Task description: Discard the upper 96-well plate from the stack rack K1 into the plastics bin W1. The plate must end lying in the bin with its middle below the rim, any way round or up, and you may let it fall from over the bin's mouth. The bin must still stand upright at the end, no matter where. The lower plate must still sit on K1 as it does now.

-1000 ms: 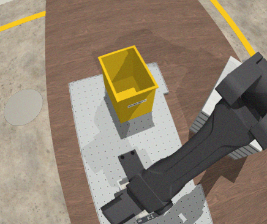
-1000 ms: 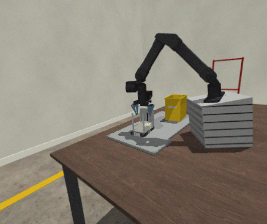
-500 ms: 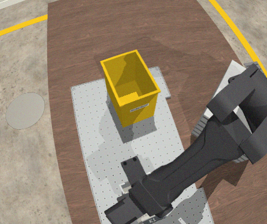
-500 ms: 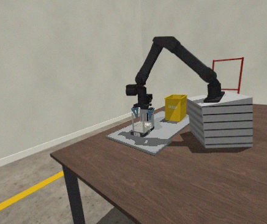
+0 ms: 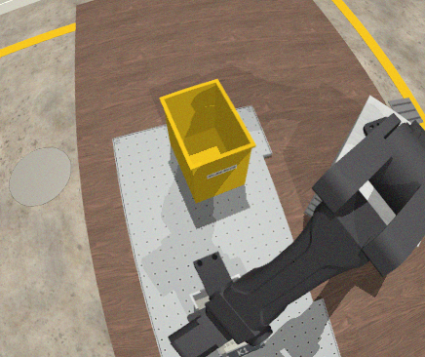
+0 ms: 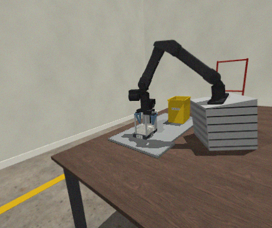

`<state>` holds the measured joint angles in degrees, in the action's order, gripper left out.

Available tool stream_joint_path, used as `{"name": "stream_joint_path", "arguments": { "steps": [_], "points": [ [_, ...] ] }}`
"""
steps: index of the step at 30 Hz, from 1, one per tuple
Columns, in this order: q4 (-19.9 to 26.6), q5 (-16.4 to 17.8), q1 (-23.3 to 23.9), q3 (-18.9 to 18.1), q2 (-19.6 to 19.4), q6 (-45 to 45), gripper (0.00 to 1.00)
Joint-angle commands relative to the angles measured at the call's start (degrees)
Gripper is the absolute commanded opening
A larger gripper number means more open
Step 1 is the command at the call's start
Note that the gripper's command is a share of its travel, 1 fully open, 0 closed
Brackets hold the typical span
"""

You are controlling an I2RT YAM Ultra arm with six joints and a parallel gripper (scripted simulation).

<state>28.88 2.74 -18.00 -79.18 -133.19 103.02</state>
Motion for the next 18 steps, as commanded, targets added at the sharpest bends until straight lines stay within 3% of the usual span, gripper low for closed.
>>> {"name": "stream_joint_path", "arguments": {
  "steps": [1, 18],
  "points": [
    [-0.9, -0.39, -0.06, -0.3, -0.02, 0.05, 1.0],
    [-4.3, -0.41, -0.21, -1.05, -4.17, 0.19, 1.0]
  ]
}}
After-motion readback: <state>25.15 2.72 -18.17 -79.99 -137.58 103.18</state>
